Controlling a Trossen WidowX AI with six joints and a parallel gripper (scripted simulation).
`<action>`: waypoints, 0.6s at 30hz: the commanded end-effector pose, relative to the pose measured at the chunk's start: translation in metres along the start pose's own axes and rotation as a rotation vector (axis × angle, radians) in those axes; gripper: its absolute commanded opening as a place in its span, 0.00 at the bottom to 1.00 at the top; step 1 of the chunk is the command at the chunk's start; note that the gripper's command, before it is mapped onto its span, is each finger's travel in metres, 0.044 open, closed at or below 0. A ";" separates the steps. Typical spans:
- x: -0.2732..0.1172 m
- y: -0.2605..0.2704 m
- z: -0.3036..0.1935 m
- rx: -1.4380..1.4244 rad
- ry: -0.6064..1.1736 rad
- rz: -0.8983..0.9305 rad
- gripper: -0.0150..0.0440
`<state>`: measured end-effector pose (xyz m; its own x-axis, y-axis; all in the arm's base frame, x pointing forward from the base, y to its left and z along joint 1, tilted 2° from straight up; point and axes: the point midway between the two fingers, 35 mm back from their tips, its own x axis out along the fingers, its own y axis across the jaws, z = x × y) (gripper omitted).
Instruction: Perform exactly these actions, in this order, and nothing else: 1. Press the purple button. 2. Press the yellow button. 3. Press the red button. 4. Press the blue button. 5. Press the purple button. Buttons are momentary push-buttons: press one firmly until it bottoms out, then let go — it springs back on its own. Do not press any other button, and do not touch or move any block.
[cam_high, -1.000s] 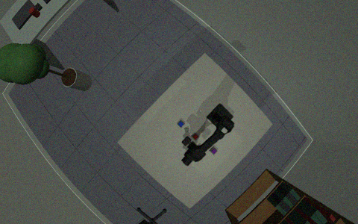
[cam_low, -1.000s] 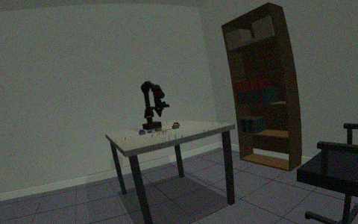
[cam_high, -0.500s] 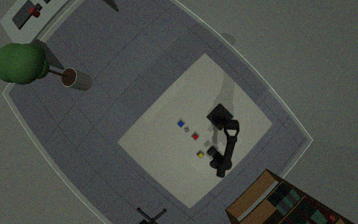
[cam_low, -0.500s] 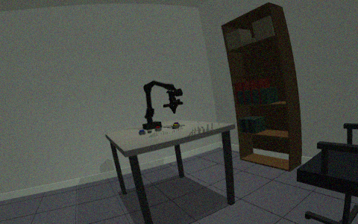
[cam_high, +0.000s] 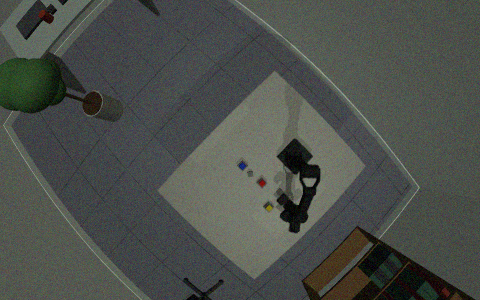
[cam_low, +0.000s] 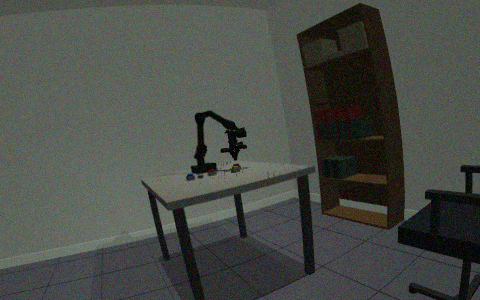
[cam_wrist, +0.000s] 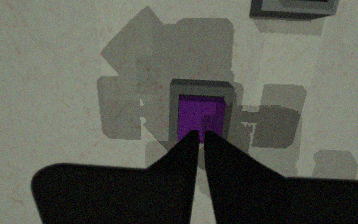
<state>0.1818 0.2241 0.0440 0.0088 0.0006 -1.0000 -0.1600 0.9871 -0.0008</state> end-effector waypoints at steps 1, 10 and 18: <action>0.007 -0.001 -0.001 0.003 0.004 -0.004 0.29; 0.022 -0.001 -0.001 0.003 0.004 -0.004 0.29; 0.034 -0.002 -0.002 0.003 0.004 -0.004 0.29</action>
<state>0.1821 0.2245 0.0157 0.0102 0.0023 -0.9999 -0.1599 0.9871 0.0006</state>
